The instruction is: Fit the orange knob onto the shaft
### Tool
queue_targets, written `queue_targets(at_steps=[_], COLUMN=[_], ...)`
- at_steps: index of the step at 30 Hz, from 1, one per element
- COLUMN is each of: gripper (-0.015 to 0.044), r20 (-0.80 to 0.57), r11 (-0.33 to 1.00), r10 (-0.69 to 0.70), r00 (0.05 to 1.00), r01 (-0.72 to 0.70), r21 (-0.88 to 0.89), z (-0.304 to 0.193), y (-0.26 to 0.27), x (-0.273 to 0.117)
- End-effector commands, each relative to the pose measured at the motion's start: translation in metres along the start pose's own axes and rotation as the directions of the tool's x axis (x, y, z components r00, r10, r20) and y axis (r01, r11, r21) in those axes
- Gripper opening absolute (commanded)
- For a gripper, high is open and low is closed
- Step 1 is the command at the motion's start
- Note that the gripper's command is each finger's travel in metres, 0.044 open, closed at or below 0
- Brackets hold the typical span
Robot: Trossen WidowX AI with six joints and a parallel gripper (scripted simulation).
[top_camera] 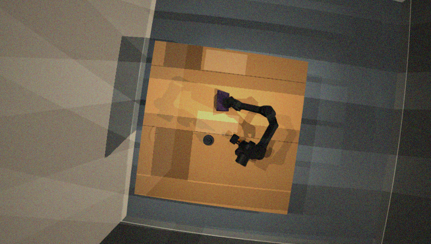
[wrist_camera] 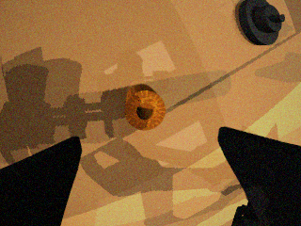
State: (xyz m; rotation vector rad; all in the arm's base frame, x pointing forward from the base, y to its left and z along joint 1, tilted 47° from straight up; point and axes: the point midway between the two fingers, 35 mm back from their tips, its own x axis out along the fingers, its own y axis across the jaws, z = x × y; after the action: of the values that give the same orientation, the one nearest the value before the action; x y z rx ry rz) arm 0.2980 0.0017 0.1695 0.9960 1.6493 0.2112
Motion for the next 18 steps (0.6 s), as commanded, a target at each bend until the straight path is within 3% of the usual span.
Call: queue_targets(at_steps=[1,15,18], gripper=[0.0440,0.0440,0.0440], r20=[-0.005,-0.007,-0.017], r11=[0.894,0.894,0.876], r10=[0.045,0.044,0.045], r00=[0.999,0.999,0.999], r01=[-0.042,-0.043,-0.048], r21=[-0.447,-0.446,-0.479], z=[0.000,-0.002,-0.002], y=[-0.004,-0.006,-0.005], x=[-0.001,-0.001,0.016])
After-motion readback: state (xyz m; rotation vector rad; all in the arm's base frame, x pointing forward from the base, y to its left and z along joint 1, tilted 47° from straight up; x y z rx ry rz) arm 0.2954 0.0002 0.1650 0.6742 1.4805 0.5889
